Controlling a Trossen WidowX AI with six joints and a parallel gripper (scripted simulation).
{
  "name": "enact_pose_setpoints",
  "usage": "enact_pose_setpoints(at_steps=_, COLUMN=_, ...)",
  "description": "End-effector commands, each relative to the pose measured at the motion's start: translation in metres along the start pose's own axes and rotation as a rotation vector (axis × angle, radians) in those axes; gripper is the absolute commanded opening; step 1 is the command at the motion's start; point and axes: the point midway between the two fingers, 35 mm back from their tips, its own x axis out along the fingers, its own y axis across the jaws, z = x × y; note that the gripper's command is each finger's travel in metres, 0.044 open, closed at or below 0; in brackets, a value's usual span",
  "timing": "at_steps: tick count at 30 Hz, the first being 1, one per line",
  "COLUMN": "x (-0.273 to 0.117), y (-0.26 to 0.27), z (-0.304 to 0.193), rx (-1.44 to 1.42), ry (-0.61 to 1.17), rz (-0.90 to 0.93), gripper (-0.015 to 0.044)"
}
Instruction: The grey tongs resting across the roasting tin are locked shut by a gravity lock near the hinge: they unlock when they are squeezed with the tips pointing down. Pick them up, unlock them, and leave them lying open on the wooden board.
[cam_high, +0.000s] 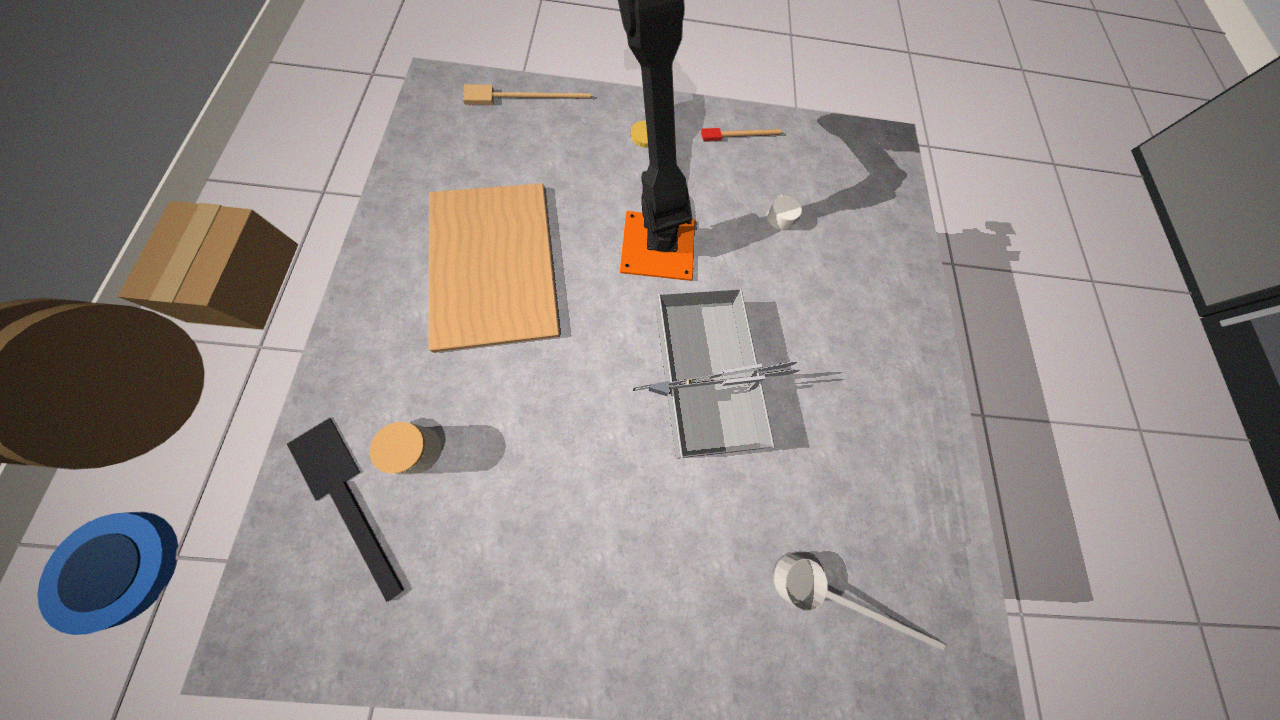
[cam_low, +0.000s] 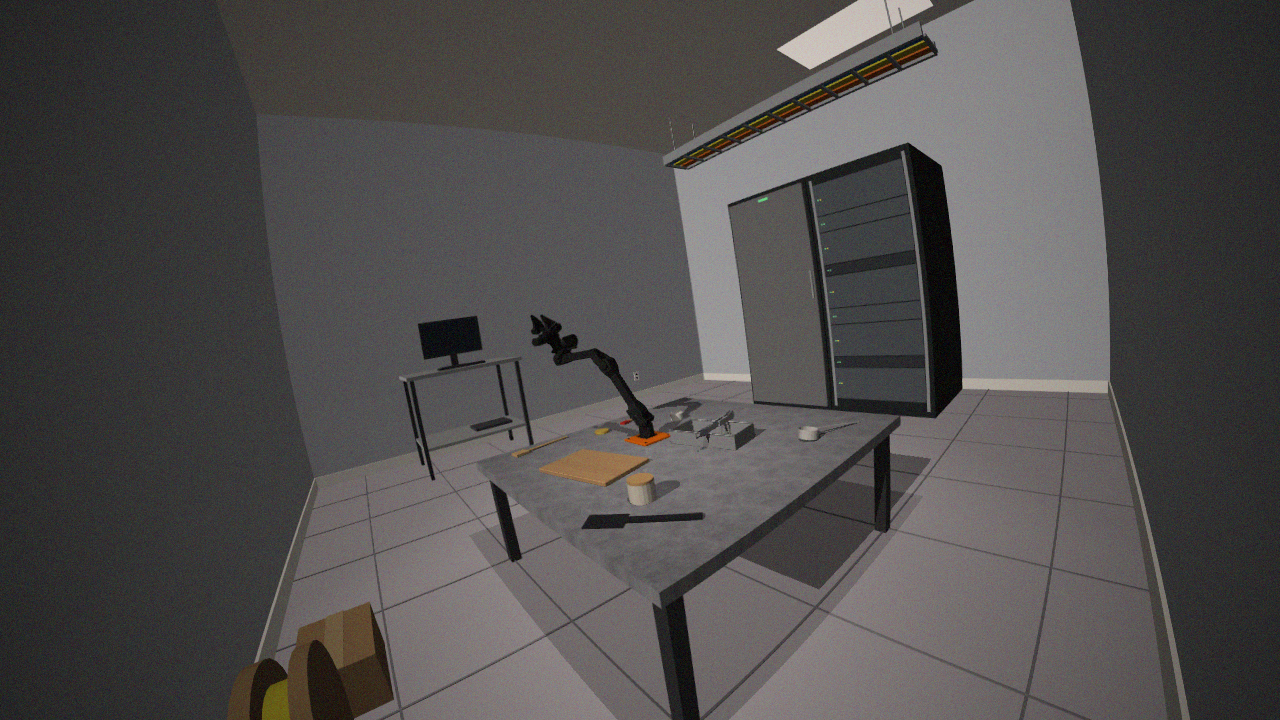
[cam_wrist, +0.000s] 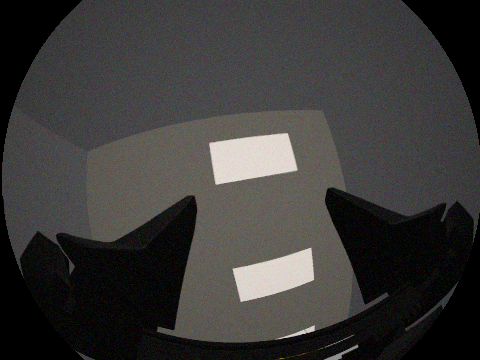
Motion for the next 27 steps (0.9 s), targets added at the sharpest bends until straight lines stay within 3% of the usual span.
enact_pose_setpoints(at_steps=1, x=0.001, y=0.0, z=0.002, rx=0.013, ry=0.0, rz=0.001, gripper=0.0426)
enact_pose_setpoints(at_steps=9, x=0.039, y=-0.018, z=0.061, rx=0.468, ry=-0.011, rz=0.048, gripper=0.044)
enact_pose_setpoints(at_steps=27, x=0.118, y=-0.132, z=0.157, rx=1.259, ry=-0.08, rz=0.039, gripper=0.044)
